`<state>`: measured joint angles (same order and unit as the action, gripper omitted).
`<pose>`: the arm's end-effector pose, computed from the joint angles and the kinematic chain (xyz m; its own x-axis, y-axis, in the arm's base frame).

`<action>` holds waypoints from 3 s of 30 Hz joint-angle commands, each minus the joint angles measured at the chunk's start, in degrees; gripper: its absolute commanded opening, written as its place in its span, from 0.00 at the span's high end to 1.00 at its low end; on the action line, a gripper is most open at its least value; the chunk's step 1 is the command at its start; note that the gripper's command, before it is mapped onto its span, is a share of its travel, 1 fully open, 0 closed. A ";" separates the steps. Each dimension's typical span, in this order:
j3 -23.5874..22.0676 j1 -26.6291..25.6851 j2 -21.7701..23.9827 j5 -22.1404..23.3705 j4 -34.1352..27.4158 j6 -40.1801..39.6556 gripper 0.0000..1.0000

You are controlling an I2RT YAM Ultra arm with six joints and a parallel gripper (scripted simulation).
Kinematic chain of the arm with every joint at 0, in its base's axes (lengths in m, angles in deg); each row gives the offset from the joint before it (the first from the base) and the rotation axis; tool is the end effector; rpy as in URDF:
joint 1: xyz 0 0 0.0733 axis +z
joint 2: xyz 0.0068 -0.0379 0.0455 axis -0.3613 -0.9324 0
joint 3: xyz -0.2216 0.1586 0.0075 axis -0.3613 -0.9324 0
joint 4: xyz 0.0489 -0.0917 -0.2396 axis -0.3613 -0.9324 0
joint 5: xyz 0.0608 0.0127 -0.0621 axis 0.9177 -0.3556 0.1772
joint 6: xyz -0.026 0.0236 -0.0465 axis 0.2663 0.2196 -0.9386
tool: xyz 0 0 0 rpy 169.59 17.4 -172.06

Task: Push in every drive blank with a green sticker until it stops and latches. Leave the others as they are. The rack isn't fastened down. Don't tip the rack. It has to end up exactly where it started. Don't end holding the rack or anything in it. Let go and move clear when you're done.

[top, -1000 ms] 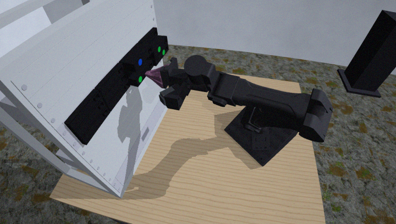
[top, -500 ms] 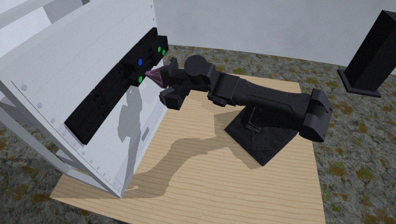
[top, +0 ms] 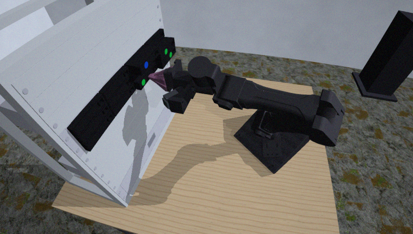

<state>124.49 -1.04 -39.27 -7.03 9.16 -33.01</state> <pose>0.1641 -0.0578 0.3780 -0.0757 -0.9082 -0.4115 0.3037 0.3721 -0.8771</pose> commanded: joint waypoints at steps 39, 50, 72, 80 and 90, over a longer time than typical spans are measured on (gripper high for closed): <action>3.49 -0.56 -2.55 -1.65 2.46 0.26 1.00; 3.99 -0.88 -2.91 -1.50 2.34 0.39 1.00; 4.41 -0.97 -3.25 -1.41 2.26 0.48 1.00; 5.06 -1.19 -3.73 -1.21 2.10 0.56 1.00; 5.30 -1.23 -3.89 -1.16 2.01 0.57 1.00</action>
<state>126.79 -1.04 -41.69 -6.57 8.13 -33.03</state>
